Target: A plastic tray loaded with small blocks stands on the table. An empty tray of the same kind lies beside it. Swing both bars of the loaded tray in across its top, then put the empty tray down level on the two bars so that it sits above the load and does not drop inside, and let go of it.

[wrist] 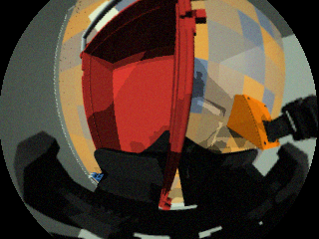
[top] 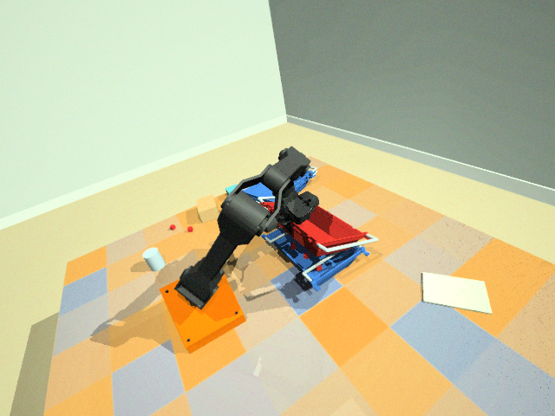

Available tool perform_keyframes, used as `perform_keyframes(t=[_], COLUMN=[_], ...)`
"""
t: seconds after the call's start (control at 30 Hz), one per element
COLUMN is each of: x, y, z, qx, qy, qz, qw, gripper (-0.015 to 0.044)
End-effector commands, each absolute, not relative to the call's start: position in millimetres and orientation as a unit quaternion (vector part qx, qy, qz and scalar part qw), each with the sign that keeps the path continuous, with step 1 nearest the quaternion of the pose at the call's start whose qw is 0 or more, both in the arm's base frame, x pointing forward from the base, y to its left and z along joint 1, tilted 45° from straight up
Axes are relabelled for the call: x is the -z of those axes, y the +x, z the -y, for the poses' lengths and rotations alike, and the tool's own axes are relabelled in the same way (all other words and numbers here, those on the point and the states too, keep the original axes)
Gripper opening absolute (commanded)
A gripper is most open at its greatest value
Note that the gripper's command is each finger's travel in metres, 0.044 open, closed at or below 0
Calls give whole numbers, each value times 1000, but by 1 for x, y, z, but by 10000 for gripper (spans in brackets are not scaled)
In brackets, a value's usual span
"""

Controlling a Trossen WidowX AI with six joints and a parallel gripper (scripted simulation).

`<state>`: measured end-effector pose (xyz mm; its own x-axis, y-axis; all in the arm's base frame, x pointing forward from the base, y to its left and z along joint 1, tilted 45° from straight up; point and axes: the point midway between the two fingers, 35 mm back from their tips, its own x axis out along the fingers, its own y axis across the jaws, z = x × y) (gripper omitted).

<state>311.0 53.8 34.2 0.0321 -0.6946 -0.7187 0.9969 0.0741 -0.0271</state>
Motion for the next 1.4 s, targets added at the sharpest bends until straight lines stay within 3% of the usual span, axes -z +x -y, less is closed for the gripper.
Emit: perform_keyframes(t=[0.0, 1.37], x=[-32, -8], y=[308, 294], z=[-50, -25], qx=[630, 630], qy=[258, 258], qz=[-293, -293], qw=[671, 671], gripper=[0, 0])
